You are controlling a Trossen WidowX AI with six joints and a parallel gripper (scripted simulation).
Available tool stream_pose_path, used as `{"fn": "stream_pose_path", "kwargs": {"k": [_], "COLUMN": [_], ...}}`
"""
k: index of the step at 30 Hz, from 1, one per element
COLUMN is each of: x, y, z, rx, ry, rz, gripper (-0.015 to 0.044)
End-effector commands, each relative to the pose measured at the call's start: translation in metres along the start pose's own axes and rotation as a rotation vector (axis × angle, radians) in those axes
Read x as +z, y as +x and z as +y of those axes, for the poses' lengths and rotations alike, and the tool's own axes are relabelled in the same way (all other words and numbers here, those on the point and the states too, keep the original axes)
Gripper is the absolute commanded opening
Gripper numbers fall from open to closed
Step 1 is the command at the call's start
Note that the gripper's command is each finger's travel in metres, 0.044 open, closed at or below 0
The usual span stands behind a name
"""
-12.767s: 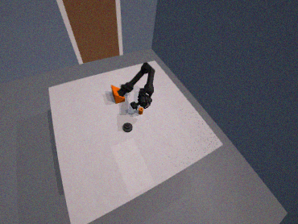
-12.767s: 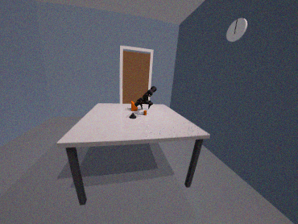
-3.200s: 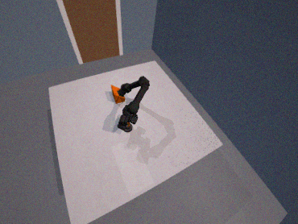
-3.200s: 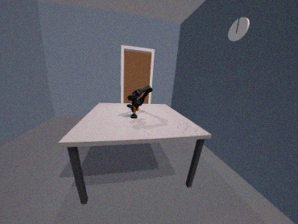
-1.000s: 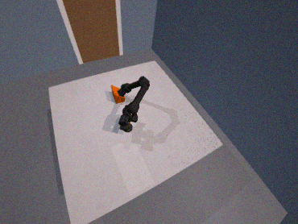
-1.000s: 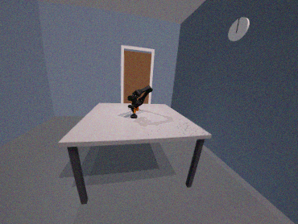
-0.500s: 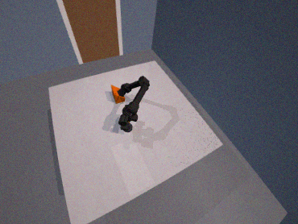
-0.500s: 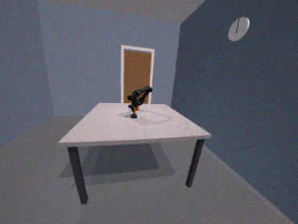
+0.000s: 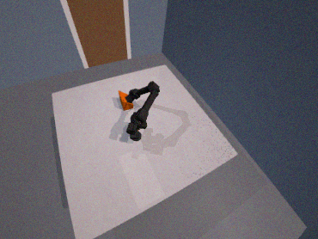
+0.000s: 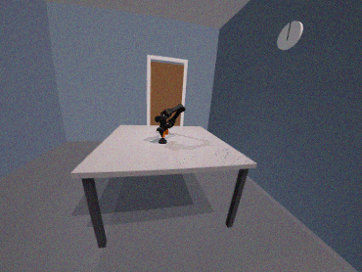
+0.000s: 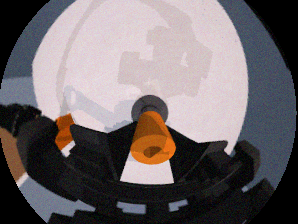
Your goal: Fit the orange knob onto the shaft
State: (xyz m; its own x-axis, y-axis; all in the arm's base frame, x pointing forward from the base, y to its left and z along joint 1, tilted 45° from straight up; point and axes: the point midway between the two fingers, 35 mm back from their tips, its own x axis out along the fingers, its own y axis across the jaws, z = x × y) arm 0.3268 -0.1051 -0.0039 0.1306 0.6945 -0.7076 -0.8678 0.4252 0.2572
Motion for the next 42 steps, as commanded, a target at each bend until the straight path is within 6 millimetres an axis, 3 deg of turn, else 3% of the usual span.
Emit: {"fn": "stream_pose_path", "kwargs": {"k": [1,17,24,42], "x": [-0.0003,0.0017,0.0003,0.0008], "y": [0.0012,-0.004,-0.0025,0.001], "z": [-0.0002,-0.0017,-0.0018,-0.0012], "rx": [-0.002,-0.002,-0.002,-0.002], "ry": [-0.007,-0.016,-0.216,-0.216], "rz": [0.002,0.002,0.002,0.002], "gripper": [0.0,0.0,0.0,0.0]}}
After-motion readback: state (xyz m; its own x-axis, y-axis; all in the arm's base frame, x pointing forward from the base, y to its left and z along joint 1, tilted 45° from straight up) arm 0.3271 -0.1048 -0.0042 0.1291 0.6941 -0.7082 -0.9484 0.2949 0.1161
